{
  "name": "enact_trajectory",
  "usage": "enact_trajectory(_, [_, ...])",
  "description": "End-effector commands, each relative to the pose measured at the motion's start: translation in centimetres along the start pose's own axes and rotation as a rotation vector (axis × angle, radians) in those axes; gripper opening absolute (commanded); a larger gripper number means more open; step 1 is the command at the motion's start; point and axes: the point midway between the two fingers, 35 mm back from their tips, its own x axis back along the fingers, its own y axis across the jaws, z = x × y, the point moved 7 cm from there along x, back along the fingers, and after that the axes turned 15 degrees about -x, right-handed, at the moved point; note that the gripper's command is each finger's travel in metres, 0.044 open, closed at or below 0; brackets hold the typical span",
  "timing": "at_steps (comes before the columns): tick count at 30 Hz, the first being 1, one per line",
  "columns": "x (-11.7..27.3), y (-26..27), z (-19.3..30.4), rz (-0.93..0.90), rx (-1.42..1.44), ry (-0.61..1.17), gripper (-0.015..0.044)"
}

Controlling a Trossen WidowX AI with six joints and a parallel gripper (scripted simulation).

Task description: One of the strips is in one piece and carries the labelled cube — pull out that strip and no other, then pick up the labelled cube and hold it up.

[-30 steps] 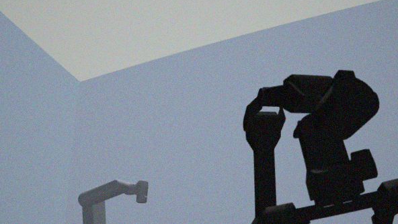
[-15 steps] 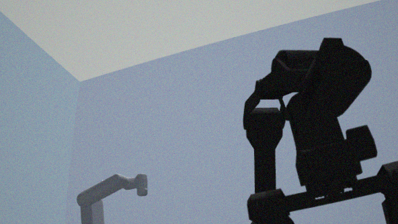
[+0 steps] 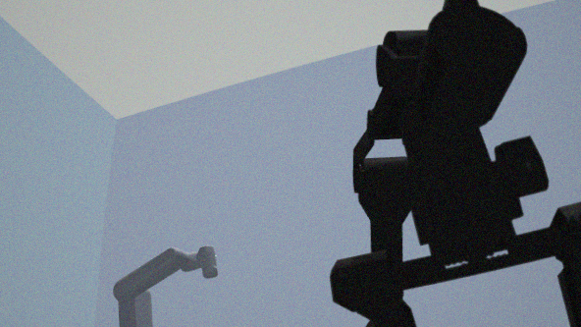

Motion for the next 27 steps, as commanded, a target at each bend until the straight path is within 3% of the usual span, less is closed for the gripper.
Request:
enact_trajectory(1, [0.0,0.1,-1.6,0.003,0.002,0.003,0.044])
enact_trajectory(8, [0.1,0.2,-3.7,0.003,0.002,0.002,0.044])
enact_trajectory(15, [-0.7,0.2,-3.7,0.003,0.002,0.002,0.0256])
enact_trajectory(27, [-2.7,0.2,-3.8,0.003,0.002,0.002,0.025])
